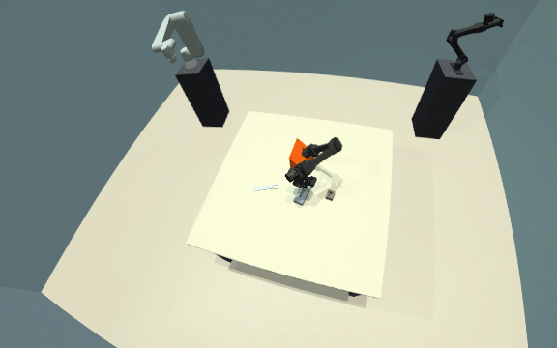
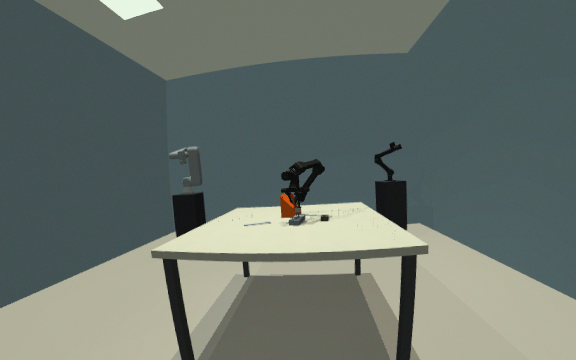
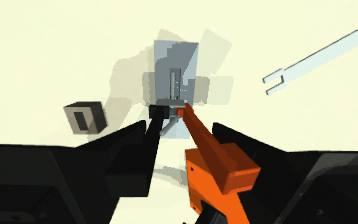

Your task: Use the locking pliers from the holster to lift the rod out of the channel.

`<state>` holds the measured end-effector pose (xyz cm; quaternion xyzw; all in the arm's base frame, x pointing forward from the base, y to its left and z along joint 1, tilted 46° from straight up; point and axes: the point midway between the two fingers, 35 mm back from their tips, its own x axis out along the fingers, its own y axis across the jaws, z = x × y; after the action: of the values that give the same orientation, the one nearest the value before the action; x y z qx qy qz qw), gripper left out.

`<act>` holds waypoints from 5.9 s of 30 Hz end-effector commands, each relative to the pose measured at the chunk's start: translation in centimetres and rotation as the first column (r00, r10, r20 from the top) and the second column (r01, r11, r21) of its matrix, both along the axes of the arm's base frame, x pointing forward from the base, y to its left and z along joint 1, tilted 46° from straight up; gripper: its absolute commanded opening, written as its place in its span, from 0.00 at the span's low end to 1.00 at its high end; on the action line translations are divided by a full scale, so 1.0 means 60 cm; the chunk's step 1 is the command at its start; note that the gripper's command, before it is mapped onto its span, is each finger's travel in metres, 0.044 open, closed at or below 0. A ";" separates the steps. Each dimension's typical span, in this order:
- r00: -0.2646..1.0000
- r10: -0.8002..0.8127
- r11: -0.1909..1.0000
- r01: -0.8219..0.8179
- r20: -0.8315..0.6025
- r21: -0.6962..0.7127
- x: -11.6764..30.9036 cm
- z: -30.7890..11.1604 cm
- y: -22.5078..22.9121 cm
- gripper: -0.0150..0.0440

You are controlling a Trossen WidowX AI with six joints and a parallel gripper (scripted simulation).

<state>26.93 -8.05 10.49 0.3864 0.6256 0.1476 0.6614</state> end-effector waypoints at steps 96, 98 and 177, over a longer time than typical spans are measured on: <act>1.000 -0.001 1.000 0.001 0.003 -0.003 0.010 -0.033 0.034 0.79; 1.000 -0.001 1.000 0.001 0.003 -0.003 0.010 -0.032 0.032 0.79; 1.000 -0.006 1.000 0.006 0.010 0.002 0.000 0.001 -0.002 0.79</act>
<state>26.91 -8.15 10.50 0.3885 0.6233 0.1493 0.6621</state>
